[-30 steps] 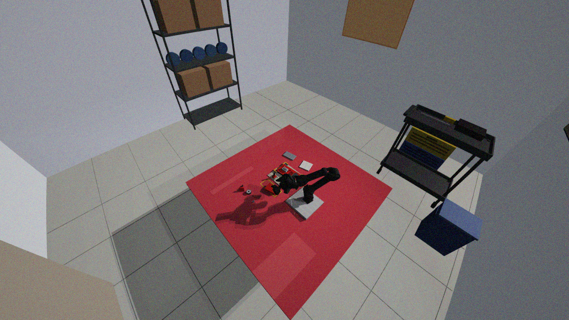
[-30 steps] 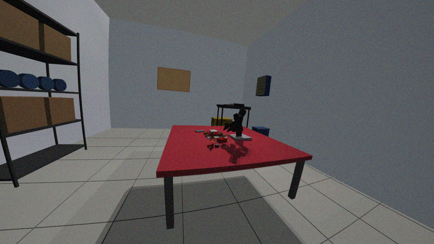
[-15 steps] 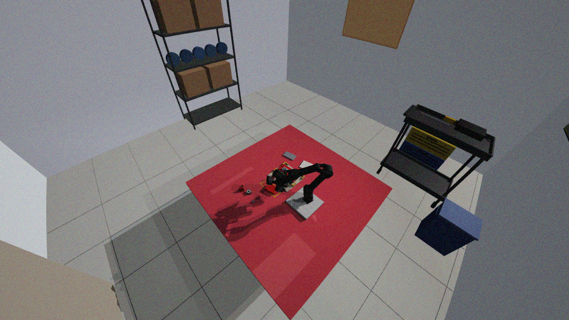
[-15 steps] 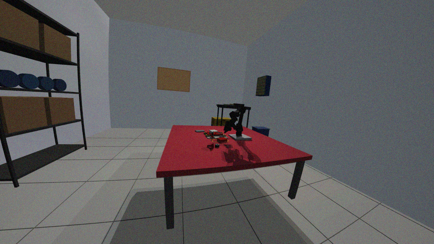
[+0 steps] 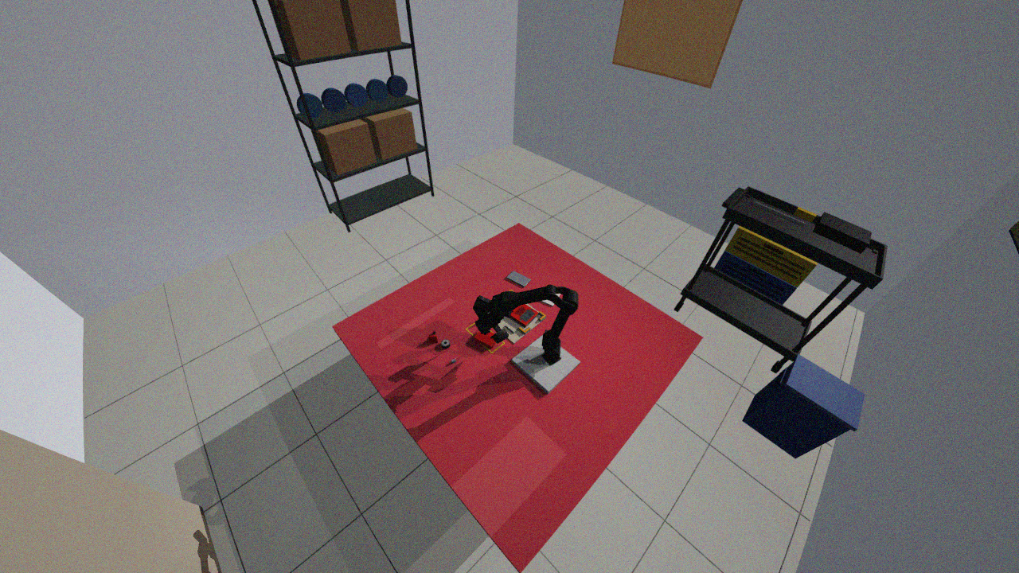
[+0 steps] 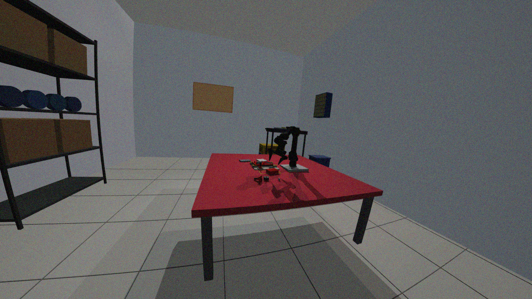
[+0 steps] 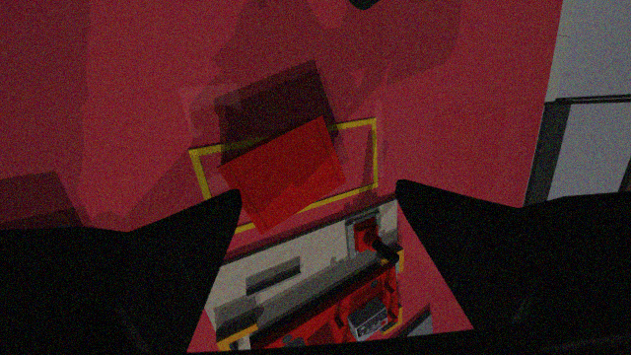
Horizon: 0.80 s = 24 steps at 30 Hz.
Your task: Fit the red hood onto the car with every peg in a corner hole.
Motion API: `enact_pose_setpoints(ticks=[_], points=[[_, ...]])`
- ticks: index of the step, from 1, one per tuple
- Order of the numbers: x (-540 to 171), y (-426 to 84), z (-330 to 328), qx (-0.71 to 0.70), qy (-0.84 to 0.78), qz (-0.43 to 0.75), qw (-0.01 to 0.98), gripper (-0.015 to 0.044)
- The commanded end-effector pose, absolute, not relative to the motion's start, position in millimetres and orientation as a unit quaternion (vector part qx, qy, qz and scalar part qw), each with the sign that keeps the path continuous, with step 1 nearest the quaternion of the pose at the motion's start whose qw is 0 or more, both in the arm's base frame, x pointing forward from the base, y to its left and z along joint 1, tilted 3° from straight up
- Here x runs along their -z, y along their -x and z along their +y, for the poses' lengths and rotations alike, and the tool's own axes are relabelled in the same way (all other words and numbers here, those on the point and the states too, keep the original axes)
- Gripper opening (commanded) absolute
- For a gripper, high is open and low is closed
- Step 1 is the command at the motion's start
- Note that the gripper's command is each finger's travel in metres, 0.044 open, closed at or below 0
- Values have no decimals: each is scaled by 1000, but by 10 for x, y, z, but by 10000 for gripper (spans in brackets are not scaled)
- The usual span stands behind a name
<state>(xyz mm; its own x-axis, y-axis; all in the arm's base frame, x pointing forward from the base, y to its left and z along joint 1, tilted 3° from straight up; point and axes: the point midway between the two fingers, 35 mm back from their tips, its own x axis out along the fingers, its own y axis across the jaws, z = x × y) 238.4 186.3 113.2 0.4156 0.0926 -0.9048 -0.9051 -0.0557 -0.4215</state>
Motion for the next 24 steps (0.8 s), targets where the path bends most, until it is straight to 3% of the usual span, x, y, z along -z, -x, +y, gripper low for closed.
enact_pose_setpoints(ticks=[1,6,24], points=[[-1078,-2526,1839,-234,277,611,704,440],[-1068,-2556,1825,-132,163,673,709,440],[-1057,-2550,1832,-129,159,675,709,440]])
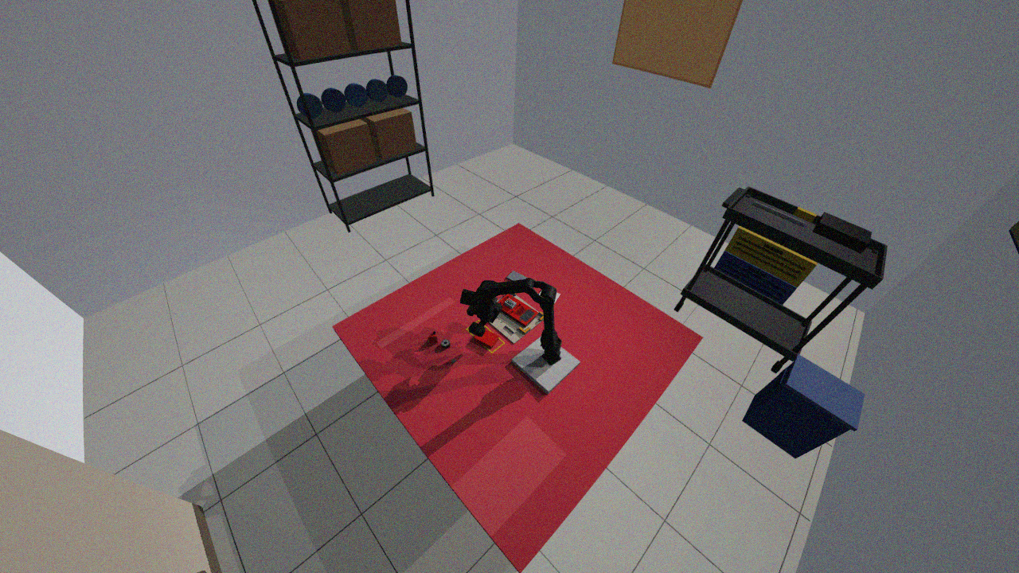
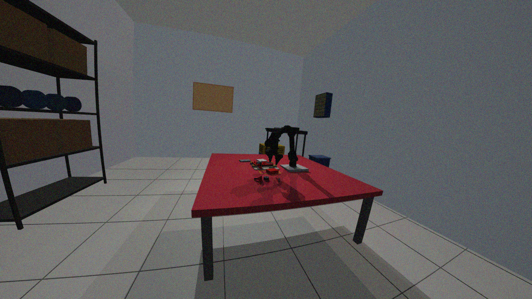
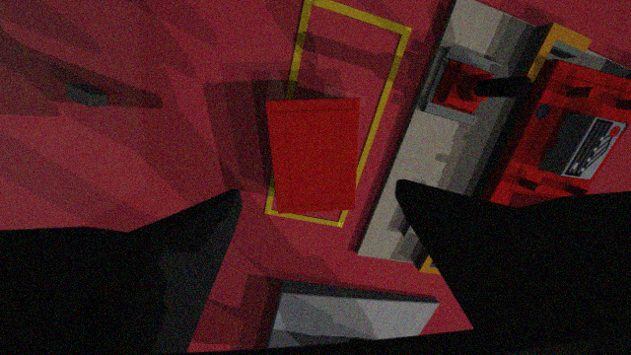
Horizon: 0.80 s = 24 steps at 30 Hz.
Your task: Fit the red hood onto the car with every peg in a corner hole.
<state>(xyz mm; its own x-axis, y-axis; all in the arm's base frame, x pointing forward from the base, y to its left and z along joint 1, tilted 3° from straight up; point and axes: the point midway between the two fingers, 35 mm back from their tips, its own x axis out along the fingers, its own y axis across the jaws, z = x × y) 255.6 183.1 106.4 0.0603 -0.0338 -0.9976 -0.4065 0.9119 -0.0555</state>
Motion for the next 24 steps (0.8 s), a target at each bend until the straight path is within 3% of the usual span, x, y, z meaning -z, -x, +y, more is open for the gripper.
enact_pose_setpoints(ticks=[1,24], points=[[-1051,-2551,1832,-129,159,675,709,440],[-830,-2572,1832,-129,159,675,709,440]])
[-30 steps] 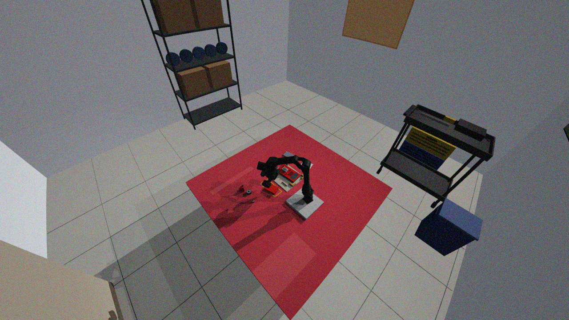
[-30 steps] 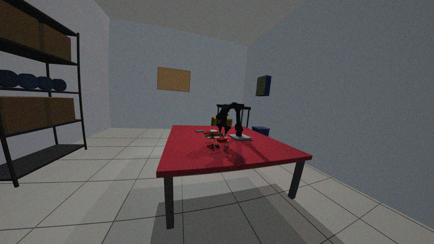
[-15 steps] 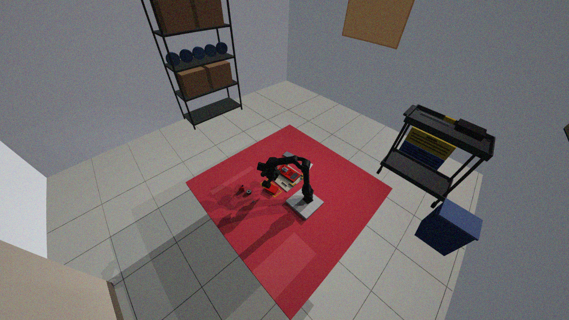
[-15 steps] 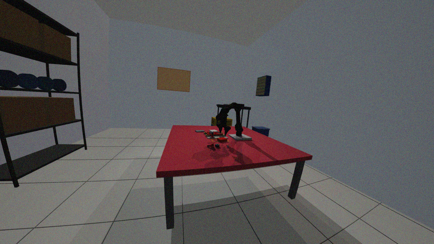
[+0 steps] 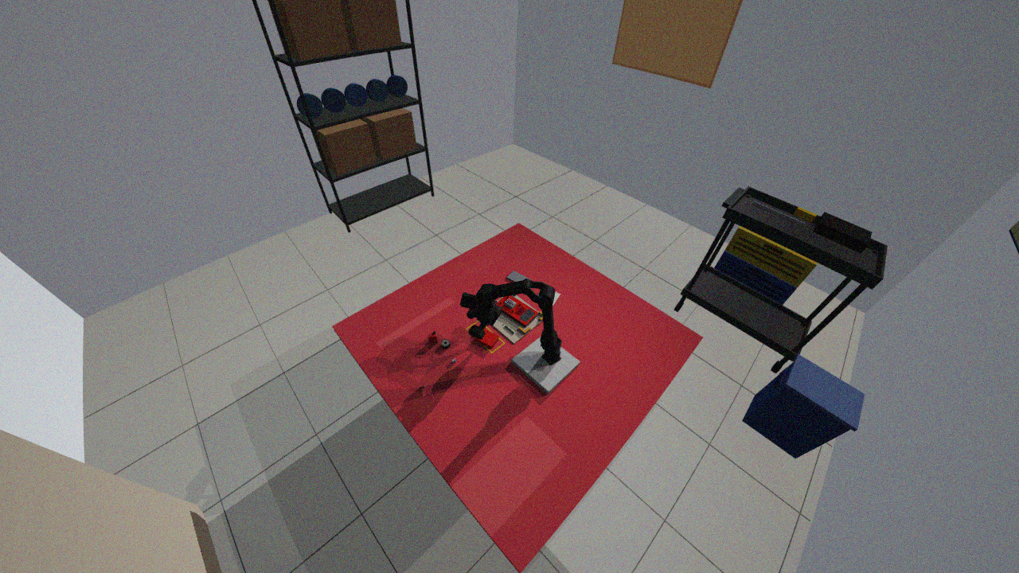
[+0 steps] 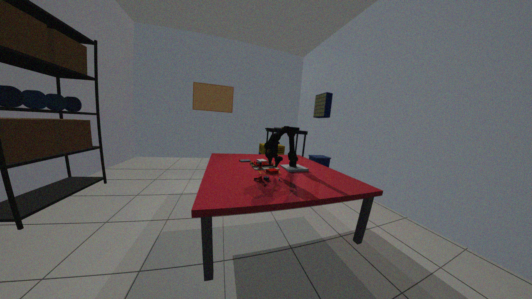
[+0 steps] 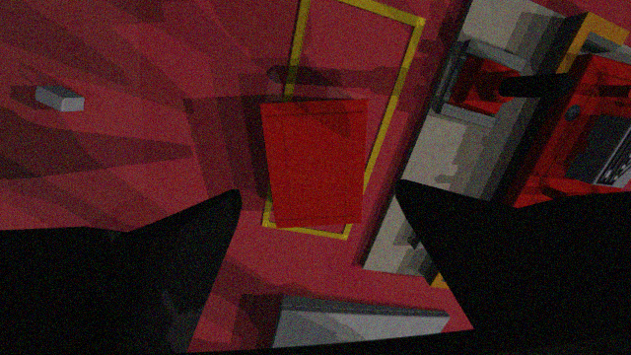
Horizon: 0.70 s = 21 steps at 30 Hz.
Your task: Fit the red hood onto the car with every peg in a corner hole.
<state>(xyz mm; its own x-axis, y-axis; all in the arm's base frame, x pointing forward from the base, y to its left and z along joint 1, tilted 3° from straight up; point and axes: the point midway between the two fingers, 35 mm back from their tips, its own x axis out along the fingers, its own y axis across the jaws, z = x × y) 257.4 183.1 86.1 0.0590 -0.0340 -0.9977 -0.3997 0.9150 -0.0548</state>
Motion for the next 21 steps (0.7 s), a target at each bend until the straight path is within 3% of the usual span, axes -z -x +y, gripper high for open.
enact_pose_setpoints(ticks=[1,21], points=[[-820,-2573,1831,-129,159,675,709,440],[-628,-2585,1820,-129,159,675,709,440]])
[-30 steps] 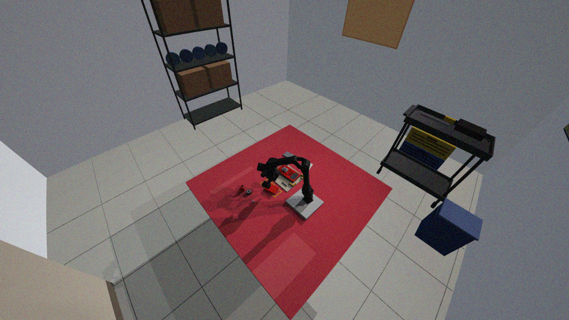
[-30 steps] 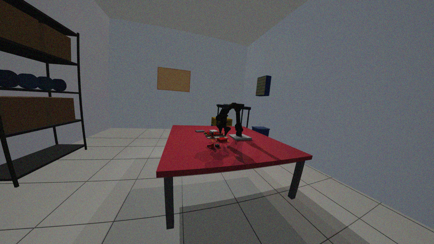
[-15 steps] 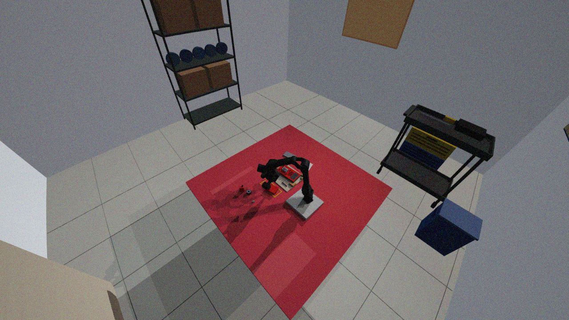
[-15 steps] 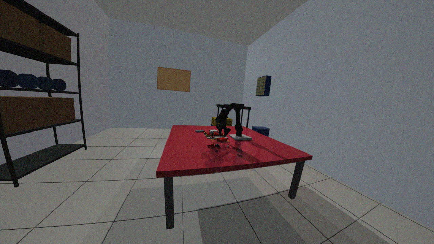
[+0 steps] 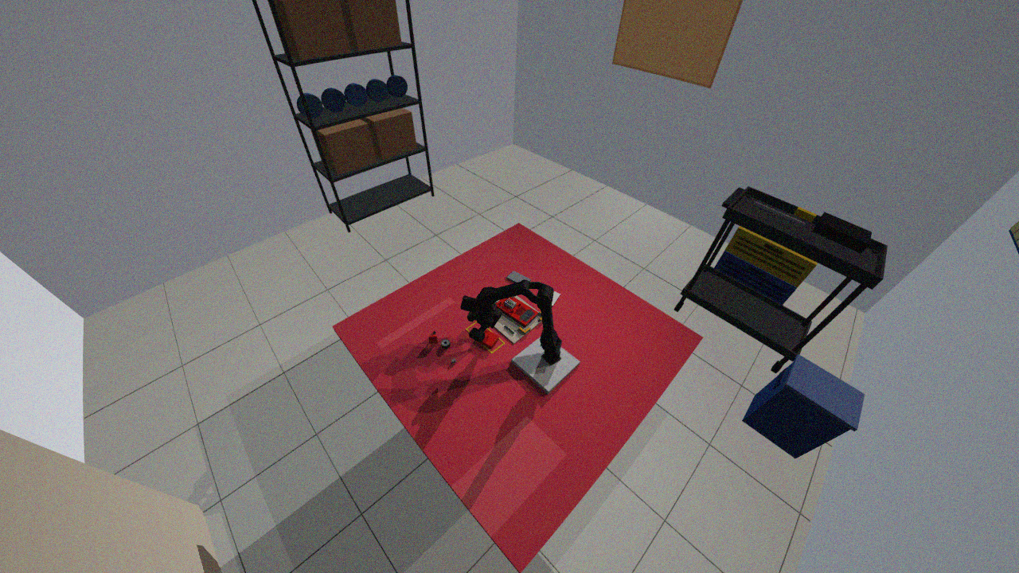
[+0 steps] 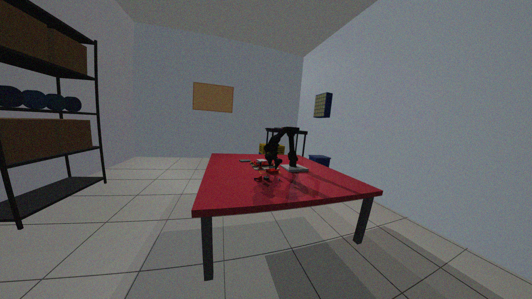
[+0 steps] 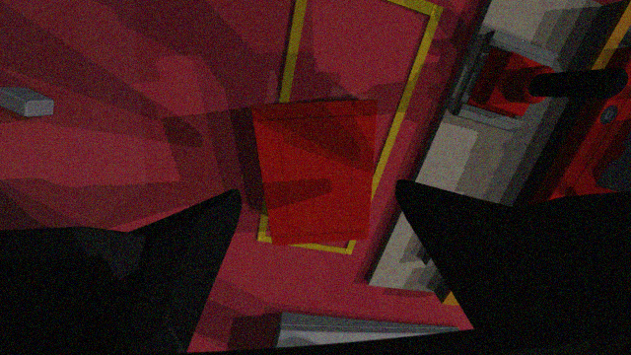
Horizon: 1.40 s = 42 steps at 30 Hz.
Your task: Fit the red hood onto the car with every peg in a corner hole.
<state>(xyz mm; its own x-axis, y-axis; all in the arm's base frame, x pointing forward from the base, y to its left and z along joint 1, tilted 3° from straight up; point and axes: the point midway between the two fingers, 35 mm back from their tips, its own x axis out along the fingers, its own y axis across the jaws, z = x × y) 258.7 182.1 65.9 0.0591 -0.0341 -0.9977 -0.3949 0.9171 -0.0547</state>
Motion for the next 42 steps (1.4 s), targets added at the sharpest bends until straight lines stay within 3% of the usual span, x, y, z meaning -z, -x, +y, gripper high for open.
enact_pose_setpoints(ticks=[1,42], points=[[-619,-2586,1819,-129,159,675,709,440],[-395,-2599,1806,-129,159,675,709,440]])
